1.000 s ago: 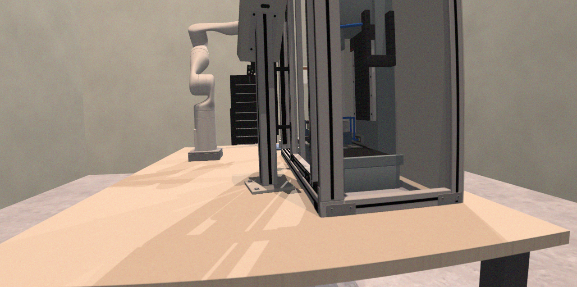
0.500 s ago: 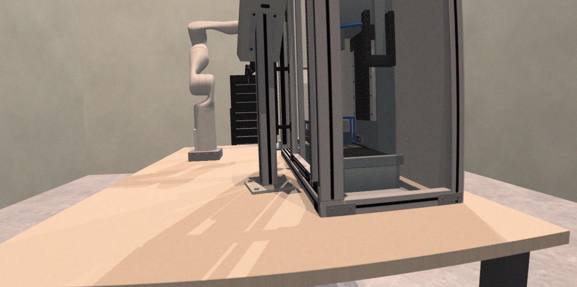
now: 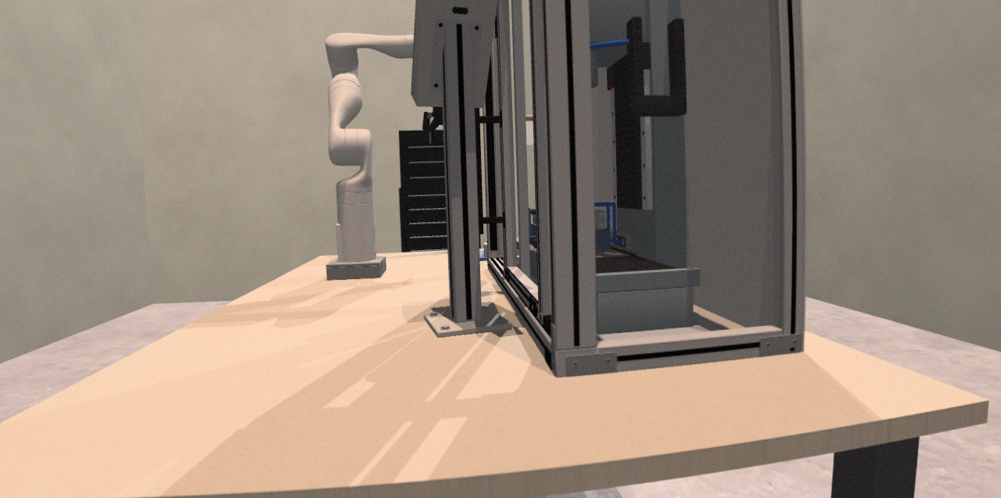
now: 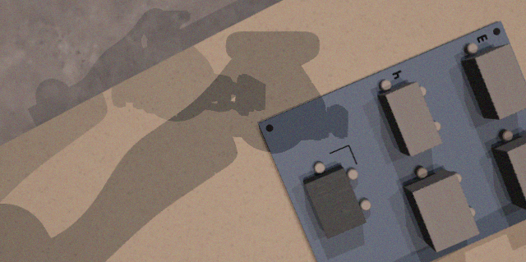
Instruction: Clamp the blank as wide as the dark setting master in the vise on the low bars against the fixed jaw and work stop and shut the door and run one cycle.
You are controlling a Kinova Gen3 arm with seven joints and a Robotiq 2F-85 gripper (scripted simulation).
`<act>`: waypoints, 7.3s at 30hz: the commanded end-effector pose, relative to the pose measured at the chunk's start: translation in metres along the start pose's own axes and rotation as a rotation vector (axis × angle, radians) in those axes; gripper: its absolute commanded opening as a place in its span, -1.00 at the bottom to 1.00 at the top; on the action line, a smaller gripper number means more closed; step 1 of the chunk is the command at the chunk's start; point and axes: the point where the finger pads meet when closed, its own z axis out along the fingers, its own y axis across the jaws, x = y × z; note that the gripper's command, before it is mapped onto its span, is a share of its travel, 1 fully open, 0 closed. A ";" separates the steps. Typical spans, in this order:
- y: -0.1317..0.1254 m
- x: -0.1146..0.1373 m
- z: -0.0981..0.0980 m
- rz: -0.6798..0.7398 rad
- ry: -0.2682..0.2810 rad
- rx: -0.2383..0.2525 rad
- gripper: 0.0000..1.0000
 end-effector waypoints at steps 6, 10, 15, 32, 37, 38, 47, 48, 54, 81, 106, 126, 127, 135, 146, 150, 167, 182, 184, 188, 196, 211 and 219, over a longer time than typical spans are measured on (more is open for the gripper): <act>0.002 0.001 -0.003 -0.028 0.011 -0.004 1.00; 0.001 0.001 -0.002 -0.106 0.007 -0.001 1.00; 0.002 0.002 -0.004 -0.244 0.012 -0.006 1.00; 0.003 0.002 -0.004 -0.424 0.018 -0.012 1.00; 0.003 0.002 -0.004 -0.424 0.018 -0.012 1.00; 0.003 0.002 -0.004 -0.424 0.018 -0.012 1.00; 0.014 -0.004 0.045 -0.424 0.018 -0.012 1.00; 0.014 -0.004 0.045 -0.424 0.018 -0.012 1.00; 0.014 -0.004 0.045 -0.424 0.018 -0.012 1.00; 0.036 -0.018 0.137 -0.424 0.018 -0.012 1.00; 0.048 -0.023 0.182 -0.424 0.018 -0.012 1.00; 0.061 -0.028 0.227 -0.424 0.018 -0.012 1.00; 0.061 -0.028 0.227 -0.424 0.018 -0.012 1.00; 0.066 -0.029 0.241 -0.424 0.018 -0.012 1.00; 0.064 -0.028 0.251 -0.422 0.019 -0.008 1.00; 0.065 -0.028 0.269 -0.424 0.018 -0.012 1.00; 0.065 -0.028 0.297 -0.424 0.018 -0.012 1.00; 0.066 -0.027 0.308 -0.424 0.019 -0.011 1.00; 0.066 -0.028 0.311 -0.424 0.018 -0.012 1.00; 0.066 -0.028 0.311 -0.424 0.018 -0.012 1.00; 0.064 -0.026 0.309 -0.422 0.021 -0.007 1.00; 0.066 -0.028 0.311 -0.424 0.018 -0.012 1.00; 0.068 -0.029 0.312 -0.424 0.018 -0.012 1.00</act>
